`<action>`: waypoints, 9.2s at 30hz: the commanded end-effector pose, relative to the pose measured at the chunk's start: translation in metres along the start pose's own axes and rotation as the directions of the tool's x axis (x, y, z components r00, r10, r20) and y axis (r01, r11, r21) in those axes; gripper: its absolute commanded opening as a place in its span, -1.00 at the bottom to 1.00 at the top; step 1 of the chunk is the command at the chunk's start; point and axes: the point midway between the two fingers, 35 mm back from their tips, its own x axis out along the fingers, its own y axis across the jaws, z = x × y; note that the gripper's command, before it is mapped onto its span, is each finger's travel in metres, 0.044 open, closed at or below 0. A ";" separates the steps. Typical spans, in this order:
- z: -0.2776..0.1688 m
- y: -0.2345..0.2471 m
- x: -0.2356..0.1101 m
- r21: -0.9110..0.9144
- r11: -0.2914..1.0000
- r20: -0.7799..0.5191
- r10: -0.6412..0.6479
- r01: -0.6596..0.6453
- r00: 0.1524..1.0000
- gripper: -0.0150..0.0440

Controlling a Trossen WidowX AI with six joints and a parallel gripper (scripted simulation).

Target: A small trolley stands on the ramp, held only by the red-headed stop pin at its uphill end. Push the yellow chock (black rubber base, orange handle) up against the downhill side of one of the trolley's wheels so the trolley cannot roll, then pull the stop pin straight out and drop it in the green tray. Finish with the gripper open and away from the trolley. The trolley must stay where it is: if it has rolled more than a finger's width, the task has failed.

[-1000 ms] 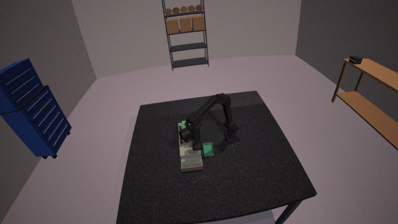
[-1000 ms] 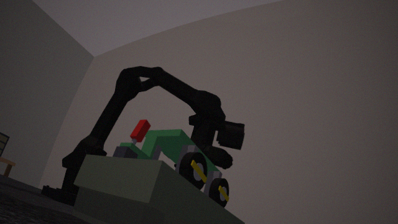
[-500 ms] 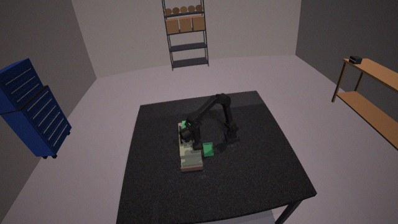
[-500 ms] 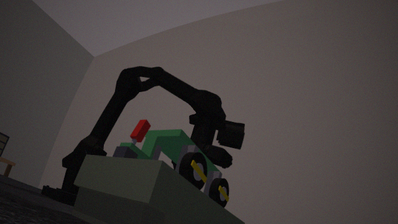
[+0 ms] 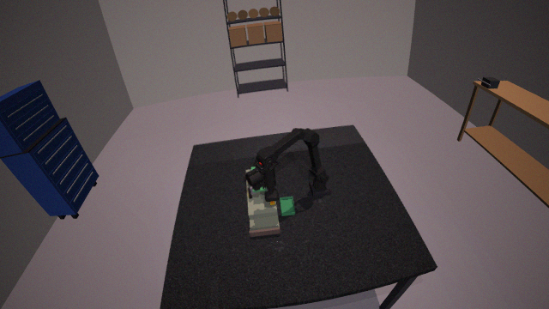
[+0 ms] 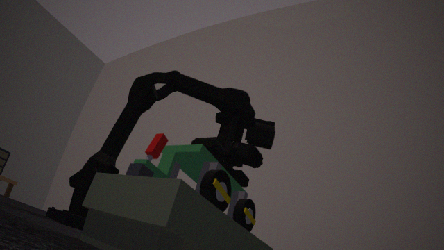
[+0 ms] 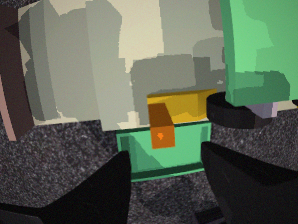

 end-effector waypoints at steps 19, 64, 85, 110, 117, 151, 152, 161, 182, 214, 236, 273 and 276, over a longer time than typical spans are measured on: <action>0.014 -0.042 -0.020 -0.318 0.947 0.077 -0.023 0.047 0.997 0.15; 0.038 -0.217 -0.035 -1.000 0.004 0.012 -0.207 0.013 0.978 0.15; 0.038 -0.223 -0.006 -1.000 0.004 0.012 -0.208 0.013 0.978 0.15; 0.039 -0.231 0.029 -1.000 0.004 0.012 -0.209 0.013 0.978 0.15; 0.039 -0.230 0.029 -1.000 0.008 0.012 -0.205 0.014 0.979 -0.11; 0.037 -0.229 0.016 -1.000 0.004 0.012 -0.209 0.013 0.978 -0.49; 0.037 -0.229 0.015 -1.000 0.004 0.012 -0.209 0.013 0.978 -0.49; 0.037 -0.228 0.011 -1.000 0.004 0.012 -0.209 0.013 0.978 -0.49; 0.036 -0.226 -0.001 -1.000 0.004 0.012 -0.208 0.013 0.978 -0.49; 0.037 -0.241 -0.014 -1.000 0.004 0.012 -0.210 0.013 0.978 -0.49; 0.010 -0.258 -0.013 -1.000 0.004 0.009 -0.211 0.010 0.977 -0.49; -0.043 -0.196 -0.005 -1.000 0.003 0.005 -0.205 0.005 0.979 -0.49; -0.042 -0.184 -0.004 -1.000 0.003 0.004 -0.204 0.005 0.979 -0.49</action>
